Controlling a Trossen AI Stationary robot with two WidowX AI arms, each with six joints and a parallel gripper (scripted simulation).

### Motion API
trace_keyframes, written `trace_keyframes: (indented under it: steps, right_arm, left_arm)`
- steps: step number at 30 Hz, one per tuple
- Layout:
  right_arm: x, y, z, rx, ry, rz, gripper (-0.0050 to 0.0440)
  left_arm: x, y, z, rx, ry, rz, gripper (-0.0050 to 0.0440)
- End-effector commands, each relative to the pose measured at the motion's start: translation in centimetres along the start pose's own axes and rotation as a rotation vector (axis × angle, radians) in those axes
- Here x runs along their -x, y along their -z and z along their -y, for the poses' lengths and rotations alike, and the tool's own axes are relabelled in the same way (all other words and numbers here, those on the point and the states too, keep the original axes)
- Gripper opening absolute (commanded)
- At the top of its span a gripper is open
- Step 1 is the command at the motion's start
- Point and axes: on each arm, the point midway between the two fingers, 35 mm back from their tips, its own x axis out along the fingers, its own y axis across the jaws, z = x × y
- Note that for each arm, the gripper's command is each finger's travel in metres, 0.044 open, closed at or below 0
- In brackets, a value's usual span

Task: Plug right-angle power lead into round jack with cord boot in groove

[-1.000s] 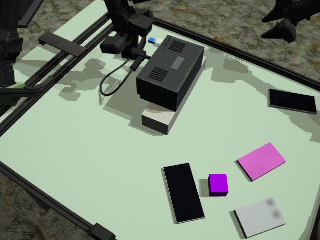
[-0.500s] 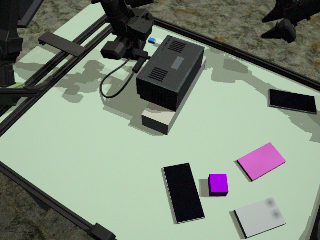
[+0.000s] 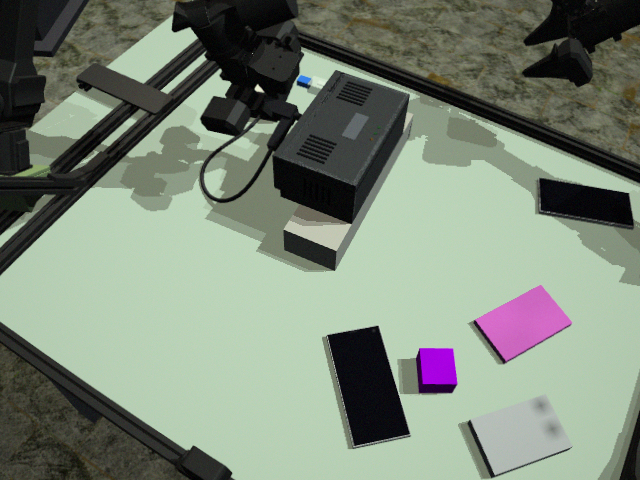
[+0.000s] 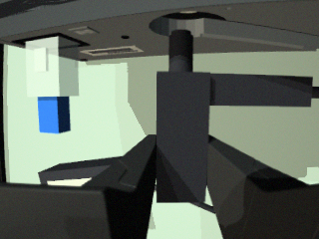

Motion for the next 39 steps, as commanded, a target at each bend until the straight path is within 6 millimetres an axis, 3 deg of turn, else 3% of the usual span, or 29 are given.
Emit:
trace_keyframes:
  steps: [1,21,39]
  right_arm:
    - [-0.01,0.01,0.00,0.000,0.000,0.000,0.0400]
    - [-0.01,0.01,0.00,0.000,0.000,0.000,0.0400]
    - [-0.01,0.01,0.00,0.000,0.000,0.000,0.0400]
  left_arm:
    - [0.05,0.25,0.41,-0.023,-0.052,-0.005,0.0000]
    - [0.52,0.59,0.85,-0.053,-0.199,-0.014,0.0000]
    - [0.61,0.68,1.09,-0.056,-0.220,-0.016,0.0000]
